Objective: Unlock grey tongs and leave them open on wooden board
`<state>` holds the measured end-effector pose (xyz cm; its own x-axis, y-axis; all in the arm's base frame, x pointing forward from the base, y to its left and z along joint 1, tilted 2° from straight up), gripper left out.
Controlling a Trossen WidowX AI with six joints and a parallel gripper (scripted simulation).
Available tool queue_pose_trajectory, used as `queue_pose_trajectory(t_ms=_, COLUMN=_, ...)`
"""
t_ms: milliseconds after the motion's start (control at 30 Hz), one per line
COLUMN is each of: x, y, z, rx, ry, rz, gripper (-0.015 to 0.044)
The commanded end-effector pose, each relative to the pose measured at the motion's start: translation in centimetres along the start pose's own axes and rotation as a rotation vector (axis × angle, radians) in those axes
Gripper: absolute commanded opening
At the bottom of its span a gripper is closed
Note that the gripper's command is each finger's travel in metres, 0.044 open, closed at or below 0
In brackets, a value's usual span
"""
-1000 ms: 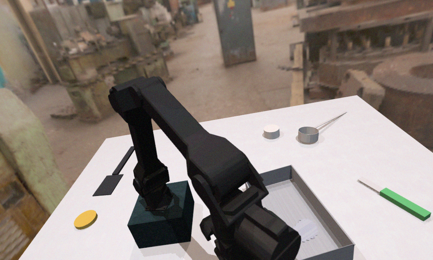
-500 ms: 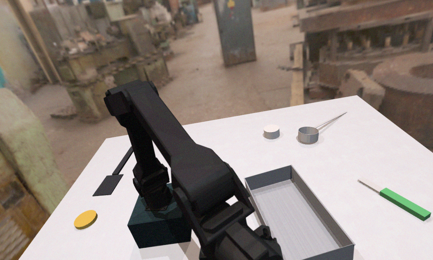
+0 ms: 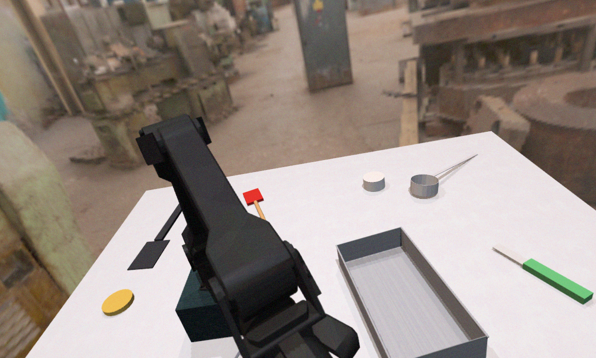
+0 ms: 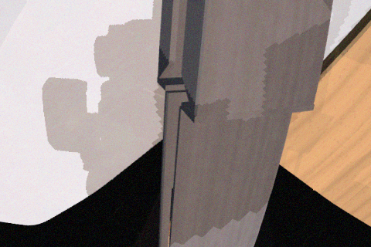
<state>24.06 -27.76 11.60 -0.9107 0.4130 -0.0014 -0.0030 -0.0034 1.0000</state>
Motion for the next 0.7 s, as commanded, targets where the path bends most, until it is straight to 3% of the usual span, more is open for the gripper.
queue_pose_trajectory(t_ms=0, x=0.2, y=0.2, z=-1.0, rx=0.006, ry=-0.178, rz=-0.003, gripper=-0.0150)
queue_pose_trajectory(t_ms=667, x=1.6, y=0.2, z=-4.9, rx=0.007, ry=-0.983, rz=-0.005, gripper=-0.0150)
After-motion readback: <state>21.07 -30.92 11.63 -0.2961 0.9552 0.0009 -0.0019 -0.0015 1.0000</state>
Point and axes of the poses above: the point midway between the two fingers, 35 mm back from their tips, its own y axis back along the fingers, its own z axis across the jaws, x = y × z, the point moved 5 cm from there along y, back along the fingers, and after that the axes turned 5 degrees about y, right-handed, at the moved point
